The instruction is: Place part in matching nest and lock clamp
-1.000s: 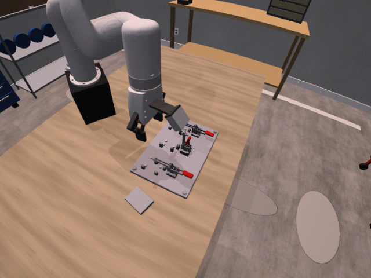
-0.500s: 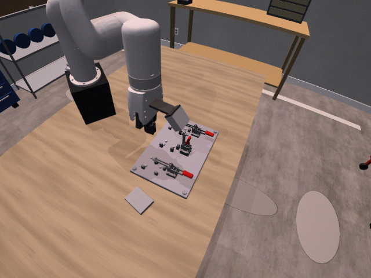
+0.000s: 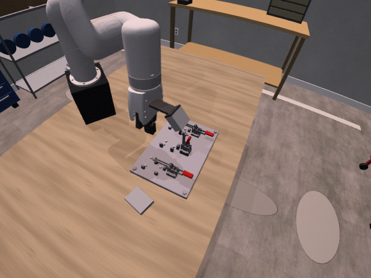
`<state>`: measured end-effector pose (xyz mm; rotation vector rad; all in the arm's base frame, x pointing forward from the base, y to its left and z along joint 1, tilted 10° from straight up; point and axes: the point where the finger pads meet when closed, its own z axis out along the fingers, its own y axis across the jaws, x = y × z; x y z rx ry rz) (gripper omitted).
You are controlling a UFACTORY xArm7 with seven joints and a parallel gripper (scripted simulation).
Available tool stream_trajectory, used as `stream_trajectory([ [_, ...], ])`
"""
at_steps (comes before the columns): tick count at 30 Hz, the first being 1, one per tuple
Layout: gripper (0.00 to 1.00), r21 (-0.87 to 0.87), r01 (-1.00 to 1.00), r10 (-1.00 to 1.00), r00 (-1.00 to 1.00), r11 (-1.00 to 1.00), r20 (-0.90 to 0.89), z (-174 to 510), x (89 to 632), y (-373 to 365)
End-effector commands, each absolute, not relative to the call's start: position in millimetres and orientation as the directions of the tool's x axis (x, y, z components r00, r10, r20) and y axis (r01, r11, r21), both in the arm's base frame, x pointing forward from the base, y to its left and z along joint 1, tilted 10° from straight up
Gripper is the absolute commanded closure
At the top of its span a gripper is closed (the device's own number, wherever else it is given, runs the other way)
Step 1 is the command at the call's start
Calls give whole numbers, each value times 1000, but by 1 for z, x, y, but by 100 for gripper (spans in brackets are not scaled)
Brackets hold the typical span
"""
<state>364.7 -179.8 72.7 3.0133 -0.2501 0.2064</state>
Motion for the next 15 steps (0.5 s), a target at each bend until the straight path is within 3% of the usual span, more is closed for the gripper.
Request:
stream_trajectory([
  [1,100,99,-171,-156,977,-980,147,74,366,-180],
  [4,100,99,-171,-156,977,-980,147,74,366,-180],
  [5,0,99,-171,-156,977,-980,147,74,366,-180],
  [15,0,99,-171,-156,977,-980,147,74,366,-180],
])
